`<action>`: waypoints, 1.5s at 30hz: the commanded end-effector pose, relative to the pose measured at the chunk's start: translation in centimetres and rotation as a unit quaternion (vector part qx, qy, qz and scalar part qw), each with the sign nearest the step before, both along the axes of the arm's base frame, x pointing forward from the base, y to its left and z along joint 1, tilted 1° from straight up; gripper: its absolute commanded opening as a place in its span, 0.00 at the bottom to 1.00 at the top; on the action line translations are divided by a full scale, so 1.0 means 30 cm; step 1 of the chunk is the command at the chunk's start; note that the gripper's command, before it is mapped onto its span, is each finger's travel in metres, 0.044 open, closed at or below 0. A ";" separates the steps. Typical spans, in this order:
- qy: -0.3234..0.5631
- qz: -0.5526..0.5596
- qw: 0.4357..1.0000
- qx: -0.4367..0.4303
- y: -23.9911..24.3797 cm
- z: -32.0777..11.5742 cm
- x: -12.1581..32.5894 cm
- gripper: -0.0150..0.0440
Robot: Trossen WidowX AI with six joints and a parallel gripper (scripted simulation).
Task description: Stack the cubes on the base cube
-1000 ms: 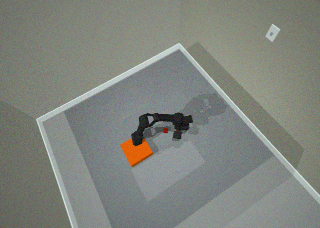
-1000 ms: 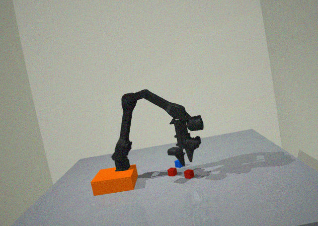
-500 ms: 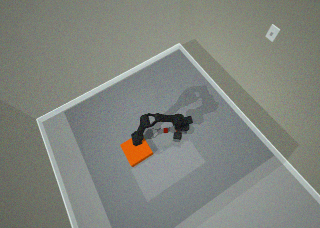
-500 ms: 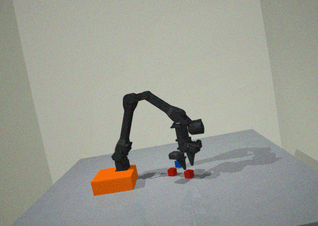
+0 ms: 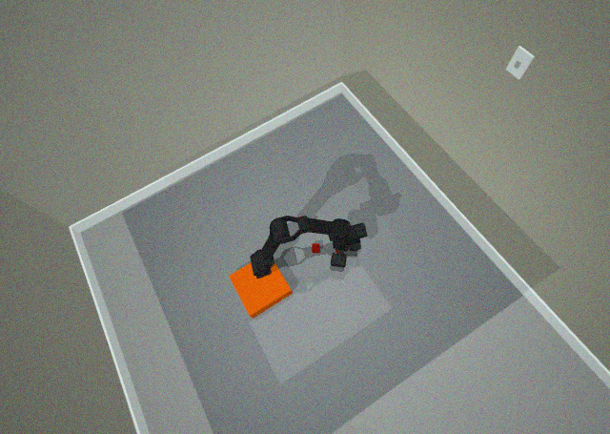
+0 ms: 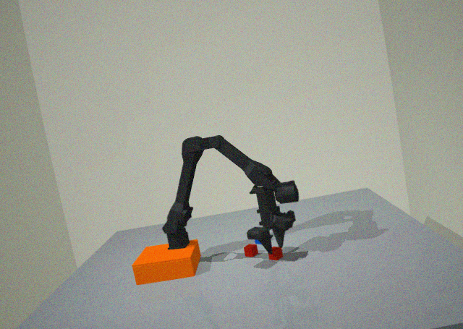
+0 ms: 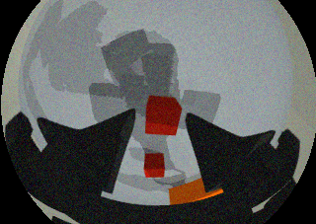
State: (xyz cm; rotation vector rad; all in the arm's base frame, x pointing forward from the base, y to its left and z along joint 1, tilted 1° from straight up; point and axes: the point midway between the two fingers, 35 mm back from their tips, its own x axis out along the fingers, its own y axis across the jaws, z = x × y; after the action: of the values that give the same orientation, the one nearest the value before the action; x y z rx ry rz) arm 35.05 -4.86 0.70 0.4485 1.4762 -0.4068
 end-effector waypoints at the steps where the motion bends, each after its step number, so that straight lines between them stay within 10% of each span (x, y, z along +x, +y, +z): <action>1: 0.006 -0.003 1.000 0.002 0.003 -0.030 -0.010 0.70; 8: 0.006 -0.003 1.000 0.002 0.003 -0.030 -0.010 0.44; 45: 0.006 -0.003 1.000 0.002 -0.003 0.310 -0.019 0.43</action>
State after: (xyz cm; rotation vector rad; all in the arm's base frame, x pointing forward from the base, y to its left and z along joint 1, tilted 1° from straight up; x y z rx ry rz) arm 34.49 -4.96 8.47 0.4525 1.4991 -0.4154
